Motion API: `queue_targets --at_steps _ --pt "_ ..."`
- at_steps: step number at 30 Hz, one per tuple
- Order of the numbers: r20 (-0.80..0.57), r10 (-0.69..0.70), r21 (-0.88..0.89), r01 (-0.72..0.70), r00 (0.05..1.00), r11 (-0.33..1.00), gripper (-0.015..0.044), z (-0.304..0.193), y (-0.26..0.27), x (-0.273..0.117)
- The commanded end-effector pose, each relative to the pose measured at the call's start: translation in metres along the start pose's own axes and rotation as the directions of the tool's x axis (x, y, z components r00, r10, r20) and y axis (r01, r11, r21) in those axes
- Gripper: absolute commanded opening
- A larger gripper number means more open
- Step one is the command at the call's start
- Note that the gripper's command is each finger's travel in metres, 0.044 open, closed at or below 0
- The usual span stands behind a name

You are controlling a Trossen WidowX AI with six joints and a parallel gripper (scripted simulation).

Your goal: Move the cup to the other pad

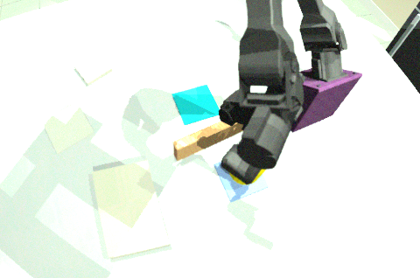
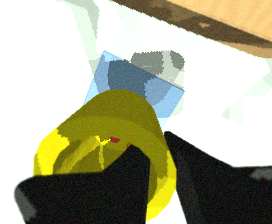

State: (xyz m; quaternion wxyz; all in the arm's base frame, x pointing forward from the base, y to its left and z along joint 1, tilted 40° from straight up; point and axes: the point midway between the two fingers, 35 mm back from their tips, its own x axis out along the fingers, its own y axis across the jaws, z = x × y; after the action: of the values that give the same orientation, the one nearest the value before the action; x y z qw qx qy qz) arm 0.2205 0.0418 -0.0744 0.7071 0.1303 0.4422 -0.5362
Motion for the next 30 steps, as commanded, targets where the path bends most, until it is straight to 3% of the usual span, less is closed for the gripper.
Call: queue_targets --at_steps 1,9,30 --pt "-0.005 0.008 0.009 -0.008 1.0 1.0 0.0 0.0 0.002 -0.02" --pt "-0.002 0.006 0.007 -0.006 1.0 1.0 0.0 -0.001 0.0 -0.049" --pt "0.003 0.002 -0.001 -0.002 1.0 1.0 0.0 -0.002 0.0 -0.045"
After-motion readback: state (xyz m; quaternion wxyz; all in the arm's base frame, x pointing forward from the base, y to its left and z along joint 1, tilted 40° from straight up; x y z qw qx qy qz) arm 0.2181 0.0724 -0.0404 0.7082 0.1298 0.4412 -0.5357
